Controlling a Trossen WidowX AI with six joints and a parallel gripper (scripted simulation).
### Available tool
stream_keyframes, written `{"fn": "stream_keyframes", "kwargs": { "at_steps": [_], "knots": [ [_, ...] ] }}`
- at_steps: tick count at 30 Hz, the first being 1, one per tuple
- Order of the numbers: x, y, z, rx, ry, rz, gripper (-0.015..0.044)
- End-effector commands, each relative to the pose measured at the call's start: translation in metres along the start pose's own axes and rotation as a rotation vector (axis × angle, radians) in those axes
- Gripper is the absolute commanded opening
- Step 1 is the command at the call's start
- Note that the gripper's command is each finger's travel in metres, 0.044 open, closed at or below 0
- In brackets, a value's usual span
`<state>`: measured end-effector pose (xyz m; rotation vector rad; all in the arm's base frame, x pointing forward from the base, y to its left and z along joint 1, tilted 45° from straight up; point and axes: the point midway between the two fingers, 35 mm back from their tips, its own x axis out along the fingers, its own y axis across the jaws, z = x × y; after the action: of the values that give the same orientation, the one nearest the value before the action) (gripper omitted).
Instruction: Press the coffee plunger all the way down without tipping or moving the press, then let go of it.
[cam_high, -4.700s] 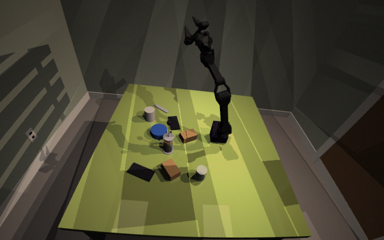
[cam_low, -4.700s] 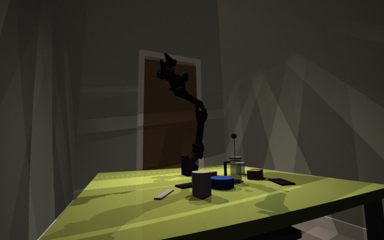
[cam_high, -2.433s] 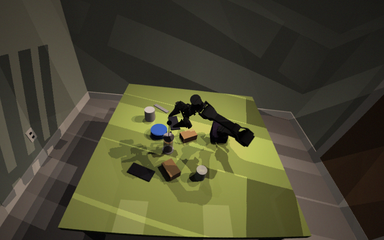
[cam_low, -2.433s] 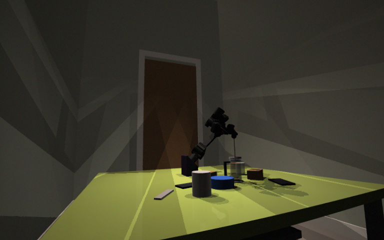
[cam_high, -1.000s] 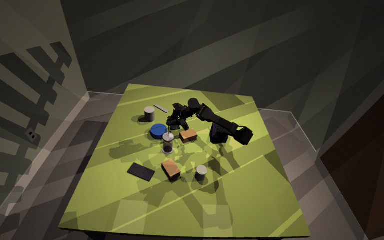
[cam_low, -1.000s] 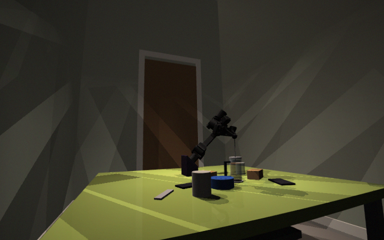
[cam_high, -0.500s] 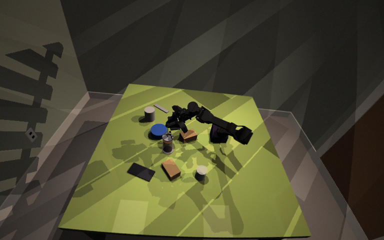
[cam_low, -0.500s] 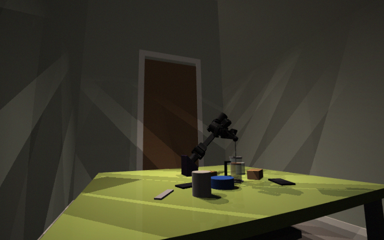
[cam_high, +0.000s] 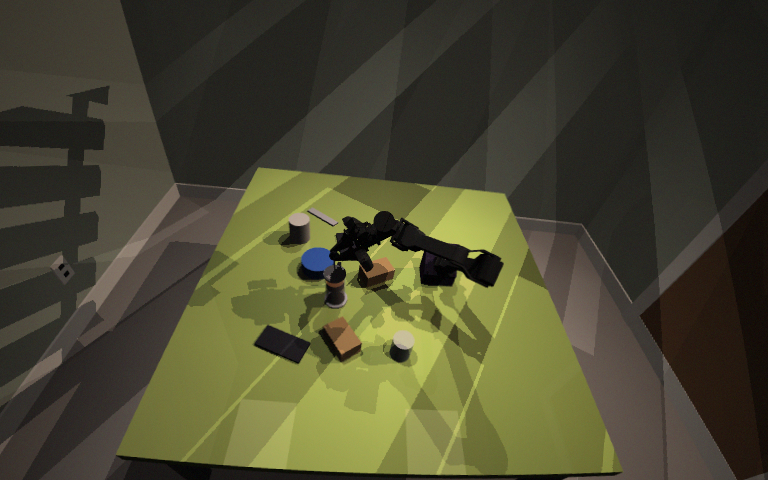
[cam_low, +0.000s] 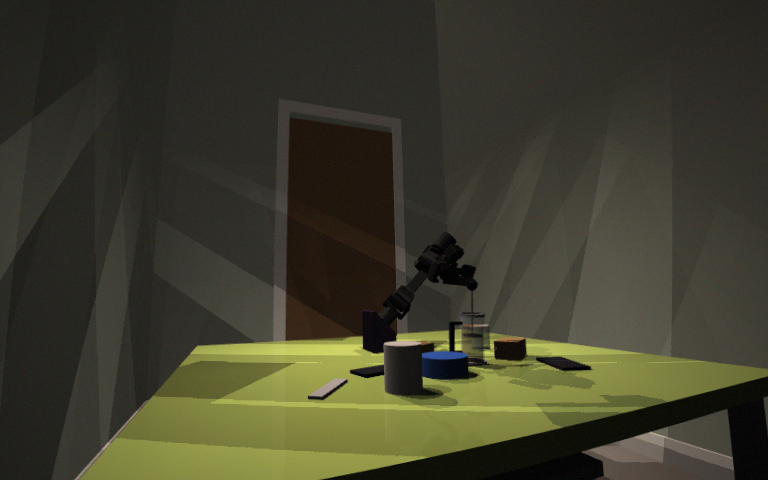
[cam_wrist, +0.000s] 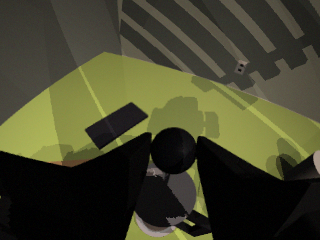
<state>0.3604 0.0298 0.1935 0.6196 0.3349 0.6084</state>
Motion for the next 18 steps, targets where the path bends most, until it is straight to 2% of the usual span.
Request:
{"fn": "stream_keyframes", "kwargs": {
  "at_steps": [1,18],
  "knots": [
    [0.009,-0.002,-0.022,0.036,0.043,0.007,0.0116],
    [0.025,0.002,-0.044,0.038,0.038,0.01,0.0116]
  ]
}}
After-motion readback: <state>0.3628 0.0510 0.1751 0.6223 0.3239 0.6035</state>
